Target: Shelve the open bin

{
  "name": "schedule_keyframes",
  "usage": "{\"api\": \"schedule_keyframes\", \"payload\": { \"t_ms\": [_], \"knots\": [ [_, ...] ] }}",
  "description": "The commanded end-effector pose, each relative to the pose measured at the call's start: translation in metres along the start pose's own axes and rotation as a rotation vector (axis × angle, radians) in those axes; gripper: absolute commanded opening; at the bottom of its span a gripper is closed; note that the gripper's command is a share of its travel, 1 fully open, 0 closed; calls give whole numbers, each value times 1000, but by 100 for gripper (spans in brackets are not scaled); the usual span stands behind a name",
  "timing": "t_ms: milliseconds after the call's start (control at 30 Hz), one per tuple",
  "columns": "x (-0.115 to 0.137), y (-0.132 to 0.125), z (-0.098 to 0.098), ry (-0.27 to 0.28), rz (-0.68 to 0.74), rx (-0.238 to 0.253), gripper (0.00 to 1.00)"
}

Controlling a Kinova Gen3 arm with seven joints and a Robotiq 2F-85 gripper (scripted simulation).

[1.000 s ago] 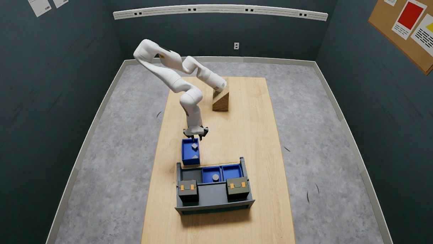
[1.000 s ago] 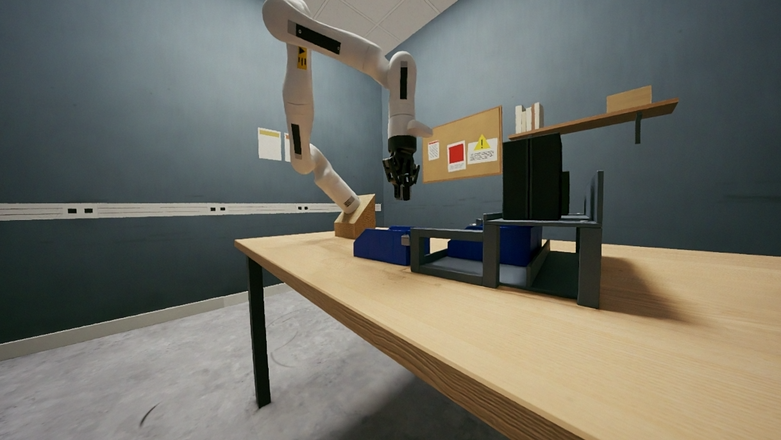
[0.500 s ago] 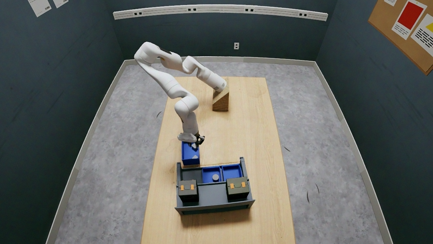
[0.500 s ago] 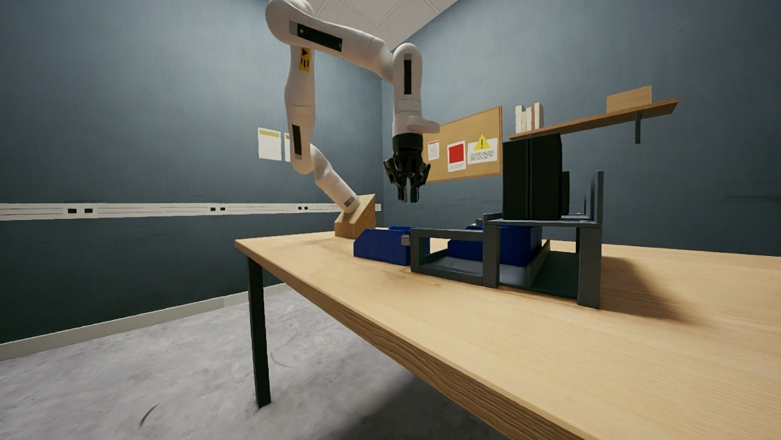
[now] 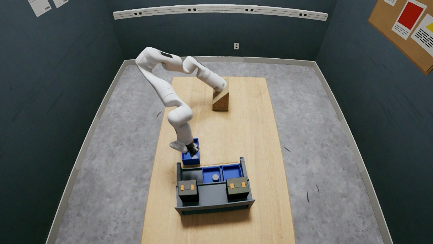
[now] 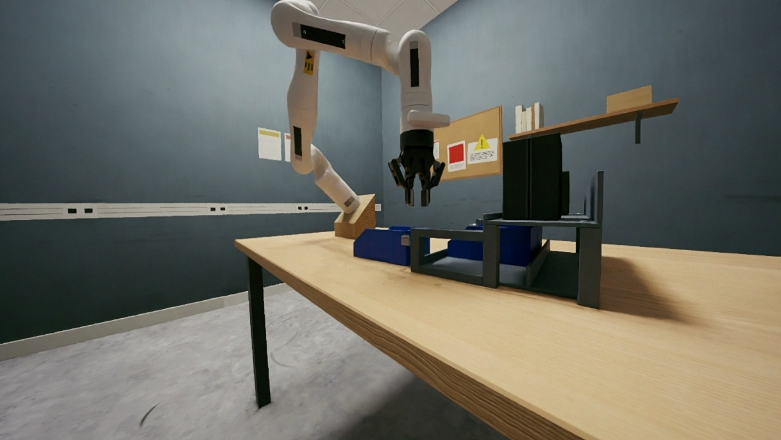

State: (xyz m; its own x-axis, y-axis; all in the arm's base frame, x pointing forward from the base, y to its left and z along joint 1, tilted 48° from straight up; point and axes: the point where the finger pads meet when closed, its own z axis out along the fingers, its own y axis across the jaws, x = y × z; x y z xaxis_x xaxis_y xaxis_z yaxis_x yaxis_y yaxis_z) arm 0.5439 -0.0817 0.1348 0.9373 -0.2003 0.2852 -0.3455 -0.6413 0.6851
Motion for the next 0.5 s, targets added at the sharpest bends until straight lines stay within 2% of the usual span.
{"api": "schedule_keyframes", "payload": {
  "t_ms": [0, 100, 267, 467],
  "knots": [
    [0, -1, 0, 0, 1, 0, 39],
    [0, -1, 0, 0, 1, 0, 39],
    [19, -1, 4, 0, 261, 1, 39],
    [19, -1, 4, 0, 261, 1, 39]
  ]
}}
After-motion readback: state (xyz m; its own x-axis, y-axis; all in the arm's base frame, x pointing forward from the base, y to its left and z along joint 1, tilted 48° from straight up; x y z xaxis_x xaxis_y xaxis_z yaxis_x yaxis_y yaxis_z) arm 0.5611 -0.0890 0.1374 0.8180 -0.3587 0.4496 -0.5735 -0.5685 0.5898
